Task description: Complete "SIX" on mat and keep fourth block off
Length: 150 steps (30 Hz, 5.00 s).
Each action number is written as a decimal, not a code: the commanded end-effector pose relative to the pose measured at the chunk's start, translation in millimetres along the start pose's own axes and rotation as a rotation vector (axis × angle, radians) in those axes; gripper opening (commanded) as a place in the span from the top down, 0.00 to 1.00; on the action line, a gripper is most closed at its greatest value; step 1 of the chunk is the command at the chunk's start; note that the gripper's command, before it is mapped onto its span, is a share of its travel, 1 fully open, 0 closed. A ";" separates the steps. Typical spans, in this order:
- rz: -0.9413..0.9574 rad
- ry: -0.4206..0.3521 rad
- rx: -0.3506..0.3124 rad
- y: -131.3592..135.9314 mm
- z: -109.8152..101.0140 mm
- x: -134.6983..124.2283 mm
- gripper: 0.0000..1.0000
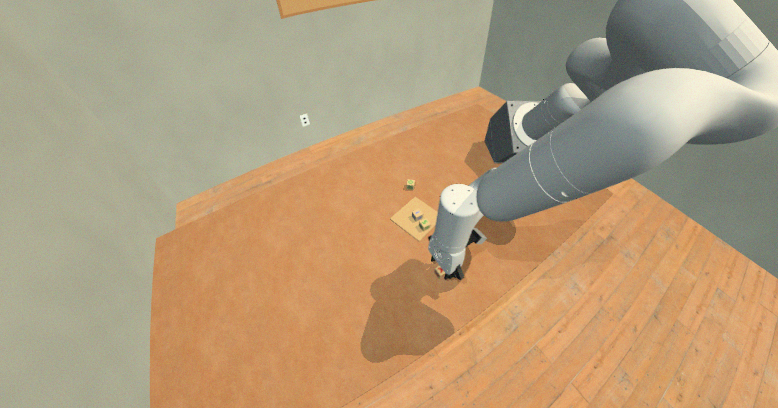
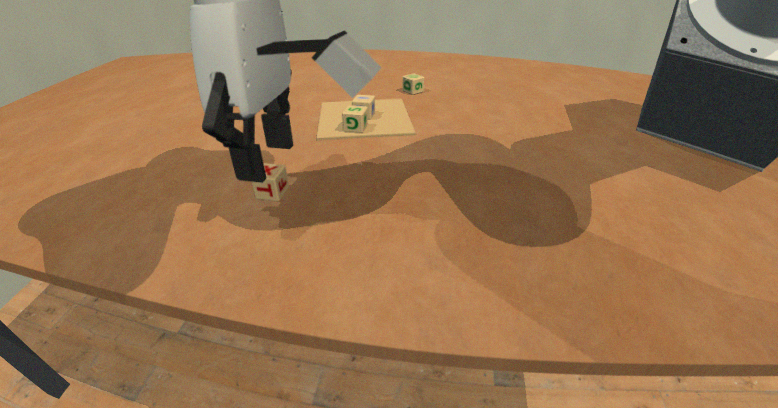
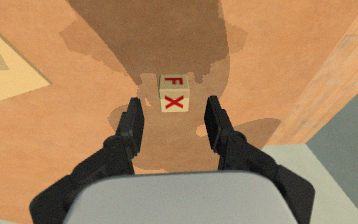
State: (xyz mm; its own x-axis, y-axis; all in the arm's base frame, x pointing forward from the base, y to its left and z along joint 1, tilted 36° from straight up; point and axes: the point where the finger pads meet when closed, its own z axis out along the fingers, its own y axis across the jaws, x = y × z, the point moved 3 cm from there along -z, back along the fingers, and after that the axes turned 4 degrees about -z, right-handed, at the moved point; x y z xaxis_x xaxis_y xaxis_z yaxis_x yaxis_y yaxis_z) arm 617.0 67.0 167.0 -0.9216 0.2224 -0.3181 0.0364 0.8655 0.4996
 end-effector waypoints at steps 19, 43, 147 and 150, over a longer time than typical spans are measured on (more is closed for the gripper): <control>0.000 -0.001 0.000 0.1 -0.5 -0.7 0.31; 0.000 -0.001 0.000 0.2 -0.5 -1.4 0.31; 0.000 -0.001 0.000 0.2 33.7 -1.5 0.53; 0.000 -0.001 0.000 0.2 33.7 -1.5 0.53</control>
State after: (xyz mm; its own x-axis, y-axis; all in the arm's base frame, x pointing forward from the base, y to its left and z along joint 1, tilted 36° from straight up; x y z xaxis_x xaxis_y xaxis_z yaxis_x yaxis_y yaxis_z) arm 631.0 82.3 139.7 -0.9216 0.2224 -0.3181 0.0364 0.8655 0.4996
